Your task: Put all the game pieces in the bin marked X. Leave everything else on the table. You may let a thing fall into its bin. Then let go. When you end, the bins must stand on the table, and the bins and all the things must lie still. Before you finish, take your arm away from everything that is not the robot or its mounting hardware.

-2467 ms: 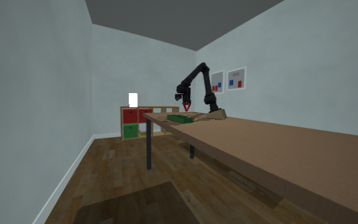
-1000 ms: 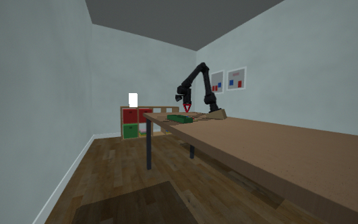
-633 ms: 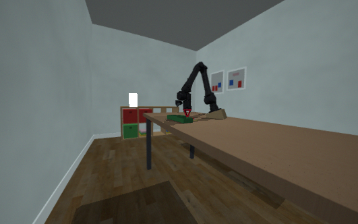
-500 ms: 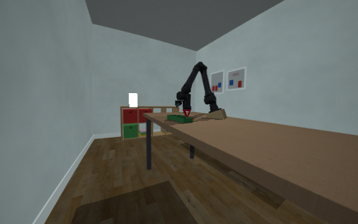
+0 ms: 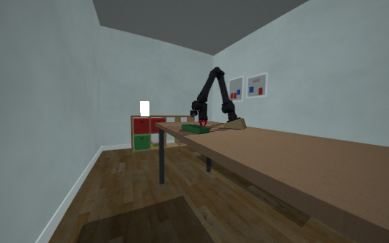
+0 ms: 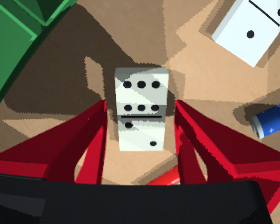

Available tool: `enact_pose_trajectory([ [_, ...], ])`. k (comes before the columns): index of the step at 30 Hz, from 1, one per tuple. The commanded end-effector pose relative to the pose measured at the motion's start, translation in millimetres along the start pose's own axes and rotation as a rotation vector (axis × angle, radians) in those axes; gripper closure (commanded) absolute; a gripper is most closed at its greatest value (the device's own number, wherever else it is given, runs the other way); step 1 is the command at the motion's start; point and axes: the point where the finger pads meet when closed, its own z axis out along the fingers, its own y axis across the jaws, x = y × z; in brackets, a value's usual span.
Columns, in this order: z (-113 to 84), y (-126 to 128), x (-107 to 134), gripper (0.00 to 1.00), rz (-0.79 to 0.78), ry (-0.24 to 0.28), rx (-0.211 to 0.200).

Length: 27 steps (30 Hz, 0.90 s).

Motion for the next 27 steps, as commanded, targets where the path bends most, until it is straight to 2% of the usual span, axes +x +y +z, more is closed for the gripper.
enact_pose_trajectory([
  [1, -5.6, 3.4, -14.1, 0.61, 0.013, -0.027, -0.027],
  [4, -4.5, 0.6, -10.7, 0.61, 0.011, -0.024, -0.024],
  [5, -7.1, 7.0, -11.9, 0.8, 0.008, -0.024, -0.024],
  [8, -4.0, -0.8, -9.4, 0.8, 0.01, -0.022, -0.022],
  [14, -7.0, 6.5, -11.9, 0.8, 0.008, -0.024, -0.024],
  [16, -4.0, -0.2, -10.5, 0.8, 0.011, -0.023, -0.023],
  [27, -3.5, -1.5, -9.5, 0.8, 0.01, -0.022, -0.022],
])
